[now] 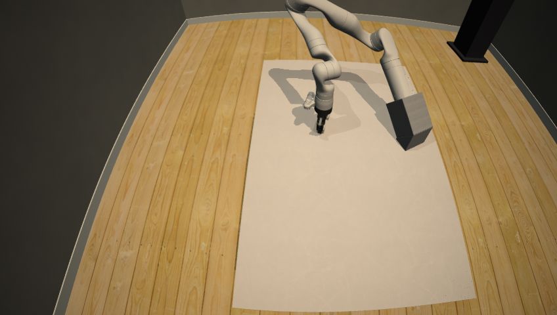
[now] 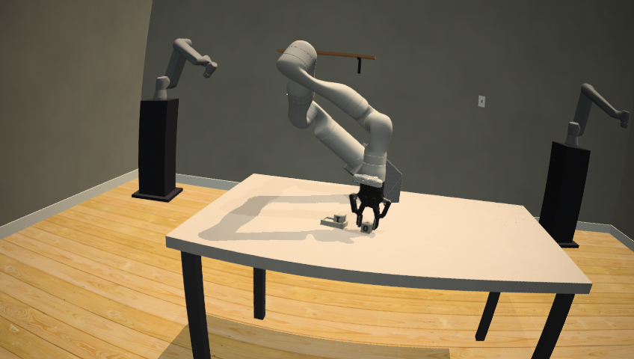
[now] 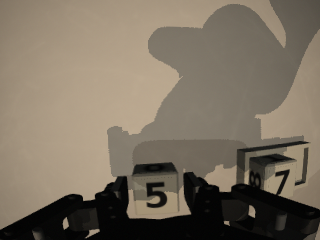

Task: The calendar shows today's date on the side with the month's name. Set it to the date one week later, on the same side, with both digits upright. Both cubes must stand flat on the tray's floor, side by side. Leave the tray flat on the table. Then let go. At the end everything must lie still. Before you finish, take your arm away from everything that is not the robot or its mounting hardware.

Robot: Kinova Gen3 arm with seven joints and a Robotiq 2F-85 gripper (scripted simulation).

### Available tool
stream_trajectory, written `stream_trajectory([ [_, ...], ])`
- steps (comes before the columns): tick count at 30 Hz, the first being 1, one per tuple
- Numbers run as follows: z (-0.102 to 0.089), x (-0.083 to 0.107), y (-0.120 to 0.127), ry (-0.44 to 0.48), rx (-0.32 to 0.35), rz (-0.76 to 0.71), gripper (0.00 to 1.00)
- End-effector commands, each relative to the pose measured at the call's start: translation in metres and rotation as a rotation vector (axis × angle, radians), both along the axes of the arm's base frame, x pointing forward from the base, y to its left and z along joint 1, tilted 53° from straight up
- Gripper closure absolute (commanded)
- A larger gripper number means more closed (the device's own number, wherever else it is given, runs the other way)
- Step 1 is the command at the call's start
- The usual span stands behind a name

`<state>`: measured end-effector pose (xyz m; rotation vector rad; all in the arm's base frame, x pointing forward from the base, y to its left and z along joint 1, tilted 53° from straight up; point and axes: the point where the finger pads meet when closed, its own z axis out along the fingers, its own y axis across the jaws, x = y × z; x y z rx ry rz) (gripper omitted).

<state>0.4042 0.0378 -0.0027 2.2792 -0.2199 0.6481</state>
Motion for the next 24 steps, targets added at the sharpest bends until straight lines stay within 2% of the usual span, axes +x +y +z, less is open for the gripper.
stream_trajectory([
  [1,0.001,0.0,0.001,-0.001,0.001,0.001,0.52],
  [9,0.008,-0.005,0.011,-0.001,0.001,0.001,0.52],
  [24,0.05,-0.033,0.06,-0.001,0.001,0.001,0.52],
])
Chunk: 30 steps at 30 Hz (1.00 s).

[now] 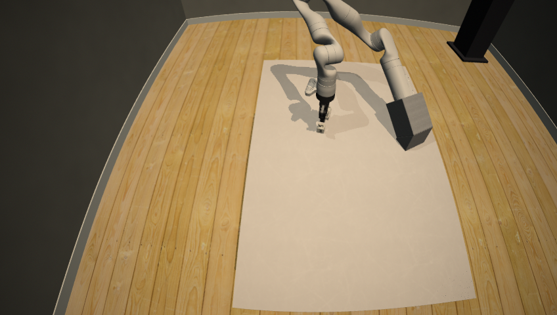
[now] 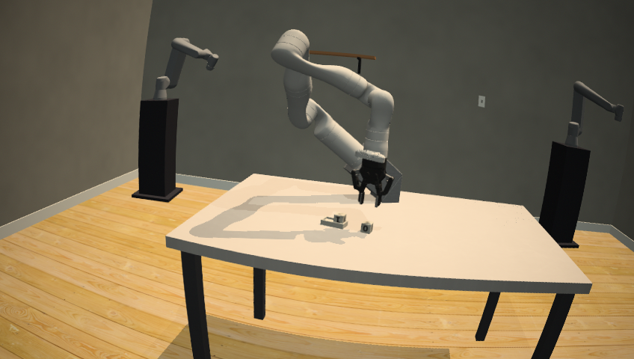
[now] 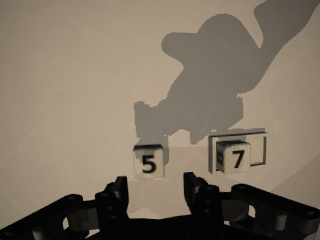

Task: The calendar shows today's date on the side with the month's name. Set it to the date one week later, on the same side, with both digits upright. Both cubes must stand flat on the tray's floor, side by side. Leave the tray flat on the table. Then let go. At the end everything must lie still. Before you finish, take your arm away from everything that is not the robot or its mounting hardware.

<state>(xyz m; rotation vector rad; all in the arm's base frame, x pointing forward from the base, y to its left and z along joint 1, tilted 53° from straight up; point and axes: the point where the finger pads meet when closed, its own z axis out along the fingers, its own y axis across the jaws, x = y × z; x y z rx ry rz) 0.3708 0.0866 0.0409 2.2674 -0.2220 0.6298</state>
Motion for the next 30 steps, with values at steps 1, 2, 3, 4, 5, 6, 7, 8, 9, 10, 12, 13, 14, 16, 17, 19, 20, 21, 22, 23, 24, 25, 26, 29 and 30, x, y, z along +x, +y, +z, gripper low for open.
stream_trajectory([
  [1,0.0068,0.0008,0.0114,-0.011,0.014,0.012,0.52],
  [2,0.0068,0.0008,0.0114,-0.011,0.014,0.012,0.52],
  [3,0.0081,0.0,0.0129,-0.011,0.014,0.012,0.52],
  [4,0.009,-0.0007,0.014,-0.011,0.014,0.012,0.52],
  [5,0.0096,-0.0011,0.0148,-0.011,0.014,0.012,0.52],
  [6,0.01,-0.0013,0.0152,-0.011,0.014,0.012,0.52],
  [7,0.0101,-0.0014,0.0153,-0.011,0.014,0.012,0.52],
  [8,0.0101,-0.0014,0.0153,-0.011,0.014,0.012,0.52],
  [9,0.0101,-0.0014,0.0153,-0.011,0.014,0.012,0.0],
  [10,0.0101,-0.0014,0.0153,-0.011,0.014,0.012,0.0],
  [12,0.0101,-0.0014,0.0153,-0.011,0.014,0.012,0.0],
  [13,0.0101,-0.0014,0.0153,-0.011,0.014,0.012,0.0],
  [14,0.0101,-0.0014,0.0153,-0.011,0.014,0.012,0.0],
  [16,0.0101,-0.0014,0.0153,-0.011,0.014,0.012,0.0],
  [17,0.0101,-0.0014,0.0153,-0.011,0.014,0.012,0.0],
  [19,0.0101,-0.0014,0.0153,-0.011,0.014,0.012,0.0],
  [20,0.0101,-0.0014,0.0153,-0.011,0.014,0.012,0.0],
  [21,0.0101,-0.0014,0.0153,-0.011,0.014,0.012,0.0],
  [22,0.0101,-0.0014,0.0153,-0.011,0.014,0.012,0.0],
  [23,0.0101,-0.0014,0.0153,-0.011,0.014,0.012,0.0],
  [24,0.0101,-0.0014,0.0153,-0.011,0.014,0.012,0.0],
  [25,0.0101,-0.0014,0.0153,-0.011,0.014,0.012,0.0],
  [26,0.0101,-0.0014,0.0153,-0.011,0.014,0.012,0.0],
  [29,0.0101,-0.0014,0.0153,-0.011,0.014,0.012,0.0],
  [30,0.0102,-0.0014,0.0153,-0.012,0.014,0.012,0.0],
])
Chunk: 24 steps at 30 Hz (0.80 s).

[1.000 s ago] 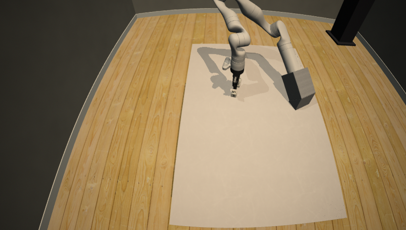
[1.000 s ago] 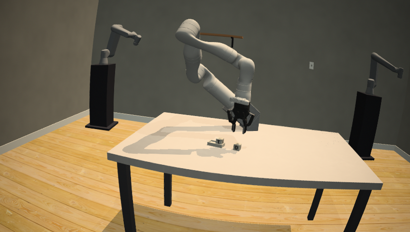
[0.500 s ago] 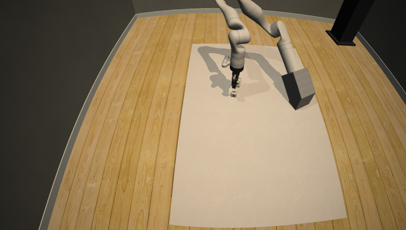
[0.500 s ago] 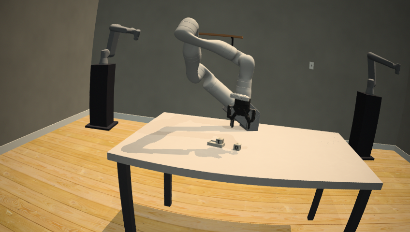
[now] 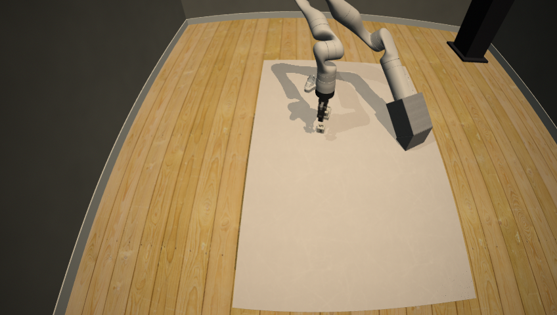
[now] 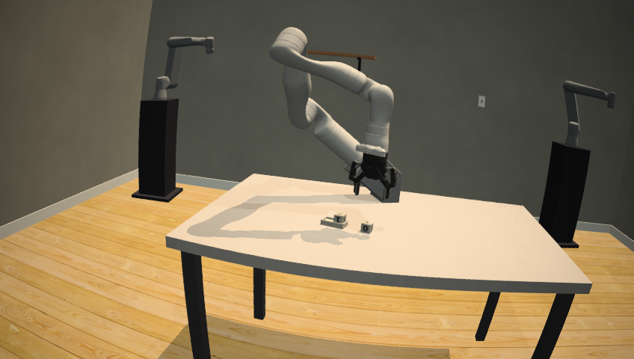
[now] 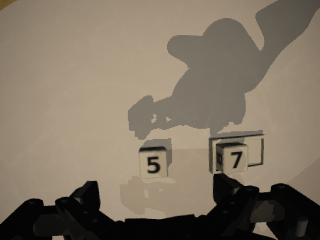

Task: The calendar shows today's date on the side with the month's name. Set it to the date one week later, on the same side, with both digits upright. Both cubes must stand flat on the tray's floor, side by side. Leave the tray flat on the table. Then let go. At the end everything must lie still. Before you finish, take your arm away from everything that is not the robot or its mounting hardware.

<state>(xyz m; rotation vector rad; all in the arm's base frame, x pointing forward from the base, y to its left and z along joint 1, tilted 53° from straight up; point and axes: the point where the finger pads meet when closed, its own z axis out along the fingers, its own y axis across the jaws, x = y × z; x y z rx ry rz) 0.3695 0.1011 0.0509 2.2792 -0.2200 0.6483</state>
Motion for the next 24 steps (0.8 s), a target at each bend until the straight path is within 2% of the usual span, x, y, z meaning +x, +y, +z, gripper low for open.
stream_trajectory([
  [1,0.0002,0.0,0.0008,-0.001,0.001,0.001,0.0],
  [11,0.0017,-0.0004,-0.0005,-0.025,0.014,-0.019,0.0],
  [24,0.0094,-0.0029,-0.0077,-0.157,0.083,-0.125,0.0],
])
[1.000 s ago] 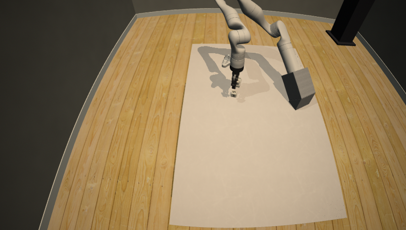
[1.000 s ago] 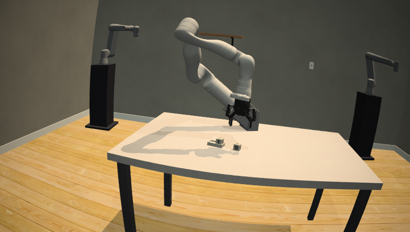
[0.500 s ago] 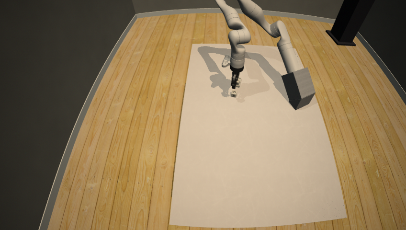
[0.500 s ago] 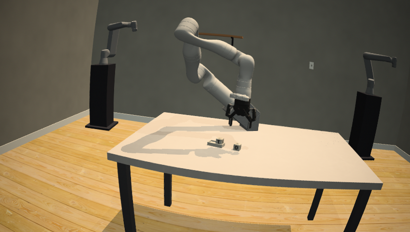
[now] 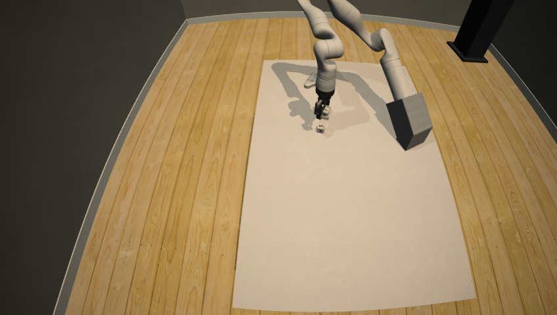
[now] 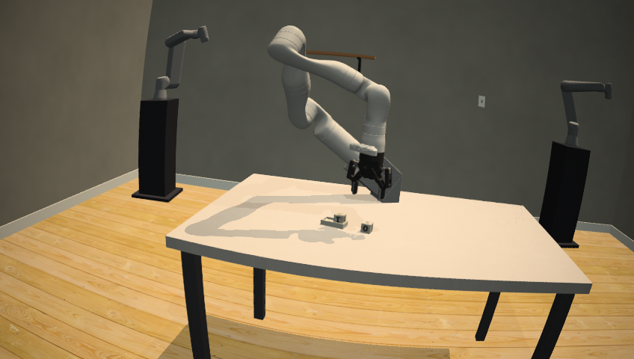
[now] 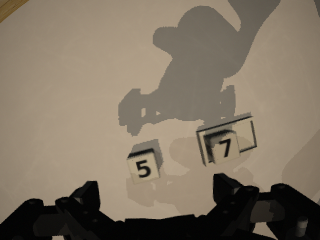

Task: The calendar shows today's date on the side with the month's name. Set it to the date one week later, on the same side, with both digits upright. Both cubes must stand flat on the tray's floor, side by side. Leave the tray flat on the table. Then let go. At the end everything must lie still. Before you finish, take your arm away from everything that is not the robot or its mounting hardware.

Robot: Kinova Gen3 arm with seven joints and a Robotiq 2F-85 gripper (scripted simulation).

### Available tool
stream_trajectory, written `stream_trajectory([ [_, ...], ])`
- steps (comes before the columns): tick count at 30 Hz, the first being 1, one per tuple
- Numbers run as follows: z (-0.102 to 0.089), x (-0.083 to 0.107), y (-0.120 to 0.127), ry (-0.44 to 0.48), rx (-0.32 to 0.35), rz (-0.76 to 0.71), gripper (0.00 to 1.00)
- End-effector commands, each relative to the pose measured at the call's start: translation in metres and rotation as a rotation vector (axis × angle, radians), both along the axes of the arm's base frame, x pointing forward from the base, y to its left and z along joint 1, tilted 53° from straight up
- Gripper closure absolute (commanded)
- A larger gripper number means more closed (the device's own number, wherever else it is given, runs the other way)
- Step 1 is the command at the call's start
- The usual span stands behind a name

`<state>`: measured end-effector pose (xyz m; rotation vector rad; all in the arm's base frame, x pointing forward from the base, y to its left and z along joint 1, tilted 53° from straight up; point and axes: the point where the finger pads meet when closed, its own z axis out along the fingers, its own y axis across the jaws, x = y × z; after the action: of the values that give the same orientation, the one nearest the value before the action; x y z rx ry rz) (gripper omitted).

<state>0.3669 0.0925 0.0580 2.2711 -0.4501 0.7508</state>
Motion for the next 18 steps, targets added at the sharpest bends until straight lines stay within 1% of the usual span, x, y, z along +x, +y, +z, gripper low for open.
stream_trajectory([
  [1,0.003,-0.001,0.0,-0.034,0.019,-0.021,0.0],
  [7,0.011,-0.003,-0.007,-0.16,0.086,-0.124,0.0],
  [14,0.021,-0.008,-0.017,-0.337,0.182,-0.269,0.0],
  [16,0.021,-0.008,-0.017,-0.337,0.182,-0.269,0.0],
  [18,0.023,-0.009,-0.021,-0.39,0.211,-0.313,0.0],
])
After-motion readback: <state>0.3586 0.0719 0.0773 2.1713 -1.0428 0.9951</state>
